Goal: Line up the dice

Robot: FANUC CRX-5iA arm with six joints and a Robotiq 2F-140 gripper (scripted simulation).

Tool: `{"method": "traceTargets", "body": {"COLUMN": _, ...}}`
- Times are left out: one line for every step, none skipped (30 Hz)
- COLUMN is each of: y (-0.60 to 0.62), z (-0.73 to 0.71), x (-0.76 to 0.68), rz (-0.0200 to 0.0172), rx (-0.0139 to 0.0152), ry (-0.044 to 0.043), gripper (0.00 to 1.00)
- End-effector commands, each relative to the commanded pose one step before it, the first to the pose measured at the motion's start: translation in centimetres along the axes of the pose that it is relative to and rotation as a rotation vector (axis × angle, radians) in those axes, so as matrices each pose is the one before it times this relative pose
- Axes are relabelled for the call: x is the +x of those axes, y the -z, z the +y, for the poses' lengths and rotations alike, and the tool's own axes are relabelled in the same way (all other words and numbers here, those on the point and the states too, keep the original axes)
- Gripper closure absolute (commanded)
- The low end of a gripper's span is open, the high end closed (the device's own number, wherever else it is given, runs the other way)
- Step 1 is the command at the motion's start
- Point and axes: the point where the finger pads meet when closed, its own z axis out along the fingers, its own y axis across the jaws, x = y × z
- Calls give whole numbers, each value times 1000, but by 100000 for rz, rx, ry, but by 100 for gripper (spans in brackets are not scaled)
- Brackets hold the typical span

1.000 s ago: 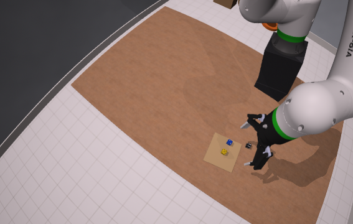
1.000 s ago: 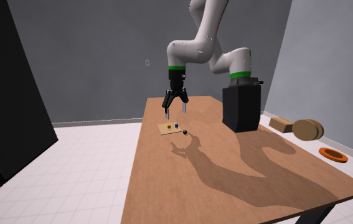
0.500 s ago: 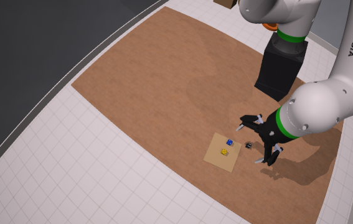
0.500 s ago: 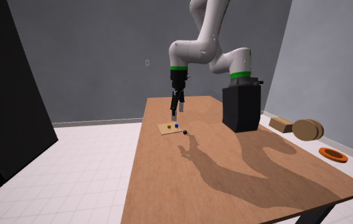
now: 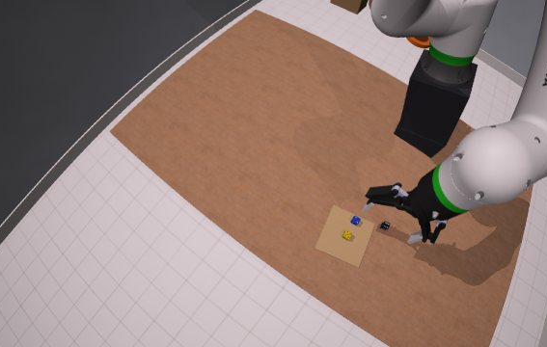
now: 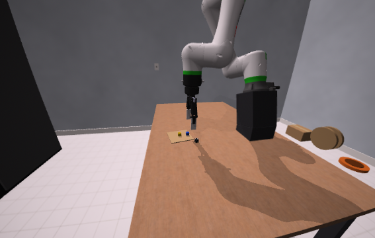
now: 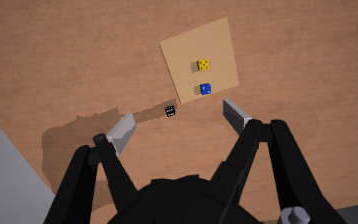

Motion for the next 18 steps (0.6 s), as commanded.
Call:
{"method": "traceTargets", "body": {"y": -28, "z": -276, "x": -313, "rz": -1592, "rx": 1275, "ry": 17236, "gripper": 0}}
{"method": "traceTargets", "body": {"y": -12, "z": -66, "x": -60, "rz": -5, "rx": 4, "ry": 3402, "gripper": 0}}
{"method": "traceTargets", "body": {"y": -12, "z": -68, "x": -57, "rz": -5, "rx": 4, "ry": 3402, "gripper": 0}}
{"method": "traceTargets", "body": {"y": 0, "z": 0, "x": 0, "rz": 0, "rx": 0, "ry": 0, "gripper": 0}}
{"method": "traceTargets", "body": {"y": 0, "z": 0, "x": 0, "rz": 0, "rx": 0, "ry": 0, "gripper": 0}}
{"method": "traceTargets", "body": {"y": -33, "z": -196, "x": -158, "rz": -14, "rx": 11, "ry": 9670, "gripper": 0}}
{"method": "traceTargets", "body": {"y": -2, "z": -10, "x": -7, "rz": -1, "rx": 1, "ry": 476, "gripper": 0}}
{"method": "traceTargets", "body": {"y": -18, "z": -114, "x": -75, "rz": -7, "rx": 6, "ry": 5259, "gripper": 0}}
{"method": "traceTargets", "body": {"y": -10, "z": -68, "x": -40, "rz": -4, "rx": 4, "ry": 3045, "gripper": 0}}
{"method": "traceTargets", "body": {"y": -5, "z": -36, "x": -20, "rz": -2, "rx": 2, "ry": 1595, "gripper": 0}}
{"method": "traceTargets", "body": {"y": -17, "z": -113, "x": -61, "rz": -7, "rx": 6, "ry": 4966, "gripper": 0}}
{"method": "traceTargets", "body": {"y": -11, "z": -75, "x": -36, "rz": -4, "rx": 4, "ry": 3207, "gripper": 0}}
{"method": "traceTargets", "body": {"y": -5, "z": -34, "x": -15, "rz": -2, "rx": 2, "ry": 1458, "gripper": 0}}
{"method": "traceTargets", "body": {"y": -18, "z": -121, "x": -52, "rz": -6, "rx": 7, "ry": 5108, "gripper": 0}}
{"method": "traceTargets", "body": {"y": -11, "z": -80, "x": -30, "rz": -4, "rx": 4, "ry": 3307, "gripper": 0}}
{"method": "traceTargets", "body": {"y": -3, "z": -23, "x": -8, "rz": -1, "rx": 1, "ry": 926, "gripper": 0}}
{"method": "traceTargets", "body": {"y": -19, "z": -138, "x": -45, "rz": -7, "rx": 8, "ry": 5645, "gripper": 0}}
{"method": "traceTargets", "body": {"y": -11, "z": -80, "x": -22, "rz": -4, "rx": 4, "ry": 3228, "gripper": 0}}
